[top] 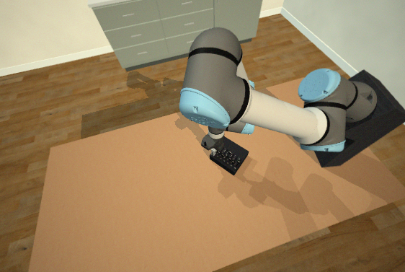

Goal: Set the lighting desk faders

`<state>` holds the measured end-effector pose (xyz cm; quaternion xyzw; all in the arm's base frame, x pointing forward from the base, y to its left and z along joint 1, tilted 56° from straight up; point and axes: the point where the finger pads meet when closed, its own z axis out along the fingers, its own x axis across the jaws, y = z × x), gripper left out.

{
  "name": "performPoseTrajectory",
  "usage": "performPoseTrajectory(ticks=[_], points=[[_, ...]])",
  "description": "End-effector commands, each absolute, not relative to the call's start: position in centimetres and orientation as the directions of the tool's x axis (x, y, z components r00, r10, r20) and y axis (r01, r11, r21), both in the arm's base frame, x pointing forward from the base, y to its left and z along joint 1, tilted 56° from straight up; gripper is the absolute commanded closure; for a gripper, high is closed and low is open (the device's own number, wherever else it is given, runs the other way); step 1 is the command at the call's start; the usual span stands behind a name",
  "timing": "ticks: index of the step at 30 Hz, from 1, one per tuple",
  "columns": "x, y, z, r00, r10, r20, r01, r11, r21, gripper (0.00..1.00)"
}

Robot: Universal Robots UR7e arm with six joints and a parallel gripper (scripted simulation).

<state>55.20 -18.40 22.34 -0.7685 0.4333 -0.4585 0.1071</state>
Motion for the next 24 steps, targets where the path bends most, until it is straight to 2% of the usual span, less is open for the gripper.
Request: performPoseTrajectory(ticks=[1, 24], points=[[55.22, -18.57, 22.42, 0.203, -0.762, 0.615, -0.566, -0.604, -0.562, 1.00], [54.63, -19.20, 21.84, 0.203, -0.762, 0.615, -0.566, -0.604, -0.562, 1.00]])
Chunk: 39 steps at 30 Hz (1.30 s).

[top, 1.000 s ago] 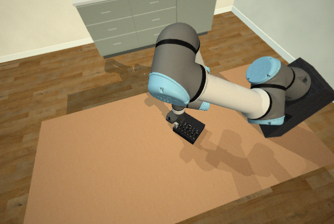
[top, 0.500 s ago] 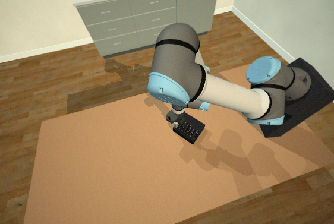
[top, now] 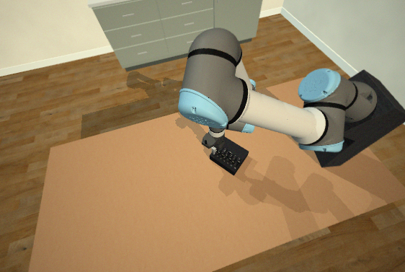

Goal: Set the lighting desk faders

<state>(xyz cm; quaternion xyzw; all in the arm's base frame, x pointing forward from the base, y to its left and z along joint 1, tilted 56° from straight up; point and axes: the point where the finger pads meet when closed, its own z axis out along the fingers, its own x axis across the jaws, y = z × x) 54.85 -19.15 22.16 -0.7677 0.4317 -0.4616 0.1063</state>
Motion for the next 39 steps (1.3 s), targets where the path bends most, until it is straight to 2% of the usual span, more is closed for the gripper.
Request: performPoseTrajectory(ticks=[1, 39], points=[[54.60, -19.23, 21.80, 0.203, -0.762, 0.615, -0.566, -0.604, -0.562, 1.00], [54.24, -19.62, 21.44, 0.203, -0.762, 0.615, -0.566, -0.603, -0.562, 1.00]])
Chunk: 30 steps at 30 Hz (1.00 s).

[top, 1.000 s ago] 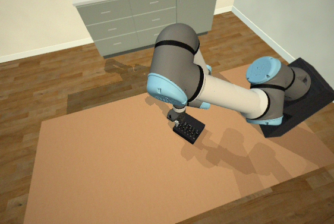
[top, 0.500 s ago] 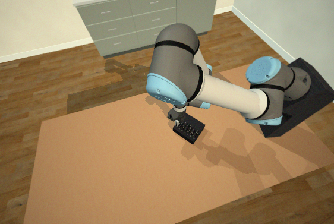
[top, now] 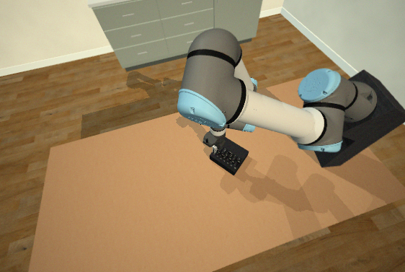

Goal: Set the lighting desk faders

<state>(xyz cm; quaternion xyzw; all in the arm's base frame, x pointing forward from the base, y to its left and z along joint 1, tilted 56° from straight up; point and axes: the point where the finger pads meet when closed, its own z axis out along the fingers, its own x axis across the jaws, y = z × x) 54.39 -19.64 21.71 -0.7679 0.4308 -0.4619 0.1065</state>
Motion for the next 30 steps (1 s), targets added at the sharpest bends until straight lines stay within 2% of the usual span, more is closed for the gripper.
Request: performPoseTrajectory(ticks=[1, 30], points=[[54.24, -19.62, 21.44, 0.203, -0.762, 0.615, -0.566, -0.603, -0.562, 1.00], [54.01, -19.86, 21.22, 0.203, -0.762, 0.615, -0.566, -0.603, -0.562, 1.00]])
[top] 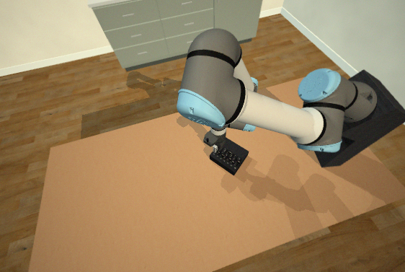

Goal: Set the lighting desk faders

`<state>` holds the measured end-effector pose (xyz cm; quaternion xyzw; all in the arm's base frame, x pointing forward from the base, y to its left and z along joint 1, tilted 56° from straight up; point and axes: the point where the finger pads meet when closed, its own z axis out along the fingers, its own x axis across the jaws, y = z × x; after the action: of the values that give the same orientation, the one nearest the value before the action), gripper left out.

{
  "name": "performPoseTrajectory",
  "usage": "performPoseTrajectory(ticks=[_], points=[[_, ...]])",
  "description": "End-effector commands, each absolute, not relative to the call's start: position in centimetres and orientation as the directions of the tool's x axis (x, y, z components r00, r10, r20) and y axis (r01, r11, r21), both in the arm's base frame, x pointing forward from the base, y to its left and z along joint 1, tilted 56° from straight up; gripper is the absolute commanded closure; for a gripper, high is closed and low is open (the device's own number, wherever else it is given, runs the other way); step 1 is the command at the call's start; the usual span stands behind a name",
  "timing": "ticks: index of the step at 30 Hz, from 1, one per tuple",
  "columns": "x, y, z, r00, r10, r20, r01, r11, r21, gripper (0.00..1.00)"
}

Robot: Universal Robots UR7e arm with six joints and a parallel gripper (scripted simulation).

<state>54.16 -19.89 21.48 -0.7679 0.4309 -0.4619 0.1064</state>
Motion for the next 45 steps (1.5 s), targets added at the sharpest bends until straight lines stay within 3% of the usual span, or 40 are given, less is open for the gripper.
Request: performPoseTrajectory(ticks=[1, 32, 45], points=[[54.0, -19.9, 21.2, 0.203, -0.762, 0.615, -0.566, -0.603, -0.562, 1.00], [54.2, -19.5, 21.6, 0.203, -0.762, 0.615, -0.566, -0.603, -0.562, 1.00], [51.6, -18.7, 23.5, 0.203, -0.762, 0.615, -0.566, -0.603, -0.562, 1.00]])
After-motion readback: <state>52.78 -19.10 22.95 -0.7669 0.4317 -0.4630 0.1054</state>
